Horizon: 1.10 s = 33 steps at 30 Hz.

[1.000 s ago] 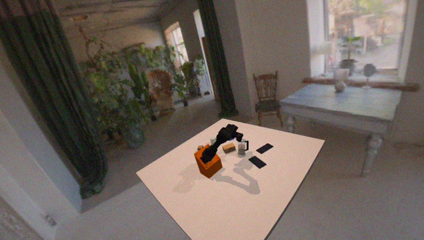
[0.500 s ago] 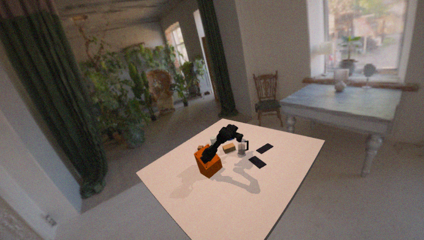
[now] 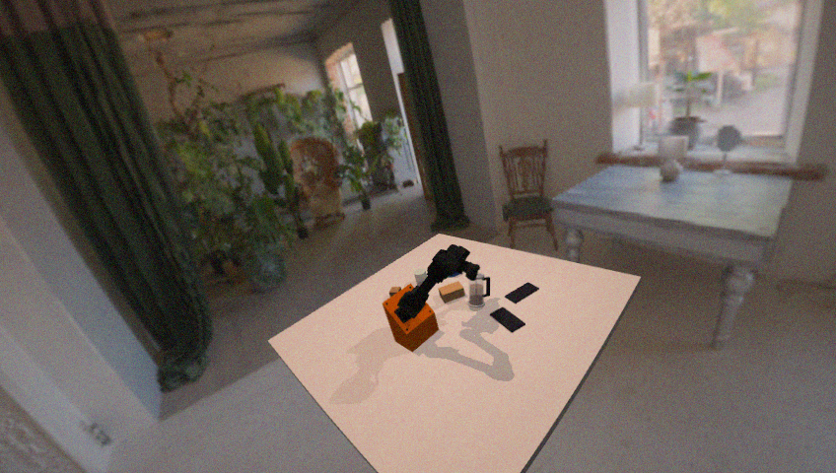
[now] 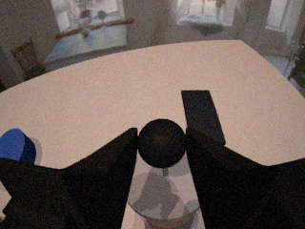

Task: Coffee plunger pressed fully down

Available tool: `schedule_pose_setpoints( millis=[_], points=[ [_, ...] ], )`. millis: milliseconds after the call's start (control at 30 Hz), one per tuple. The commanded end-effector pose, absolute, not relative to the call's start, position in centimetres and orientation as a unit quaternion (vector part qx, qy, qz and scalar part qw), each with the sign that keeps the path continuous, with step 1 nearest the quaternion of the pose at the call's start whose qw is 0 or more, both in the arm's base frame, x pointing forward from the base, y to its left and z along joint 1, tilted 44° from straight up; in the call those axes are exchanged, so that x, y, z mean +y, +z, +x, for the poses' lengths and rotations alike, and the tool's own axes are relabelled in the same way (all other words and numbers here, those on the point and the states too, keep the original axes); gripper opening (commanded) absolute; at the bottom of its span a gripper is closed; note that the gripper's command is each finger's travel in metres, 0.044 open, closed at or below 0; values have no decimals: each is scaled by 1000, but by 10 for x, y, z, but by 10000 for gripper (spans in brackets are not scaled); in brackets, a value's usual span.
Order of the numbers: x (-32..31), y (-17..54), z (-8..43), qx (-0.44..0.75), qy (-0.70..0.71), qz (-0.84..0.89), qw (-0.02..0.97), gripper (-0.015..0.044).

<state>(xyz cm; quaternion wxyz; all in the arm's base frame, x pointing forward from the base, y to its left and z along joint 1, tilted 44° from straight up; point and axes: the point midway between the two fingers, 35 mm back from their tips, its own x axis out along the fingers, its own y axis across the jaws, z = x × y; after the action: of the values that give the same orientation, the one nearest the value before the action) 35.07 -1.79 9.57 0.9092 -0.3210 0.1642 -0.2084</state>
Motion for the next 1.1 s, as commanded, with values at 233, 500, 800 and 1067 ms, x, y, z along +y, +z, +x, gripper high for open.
schedule_pose_setpoints(
  millis=[233, 500, 800, 1067],
  points=[
    [-23, 90, 351, 177, -216, -326, 903, 126],
    [-23, 90, 352, 177, -216, -326, 903, 126],
    [-23, 90, 353, 177, -216, -326, 903, 126],
    [-23, 90, 354, 177, -216, -326, 903, 126]
  ],
)
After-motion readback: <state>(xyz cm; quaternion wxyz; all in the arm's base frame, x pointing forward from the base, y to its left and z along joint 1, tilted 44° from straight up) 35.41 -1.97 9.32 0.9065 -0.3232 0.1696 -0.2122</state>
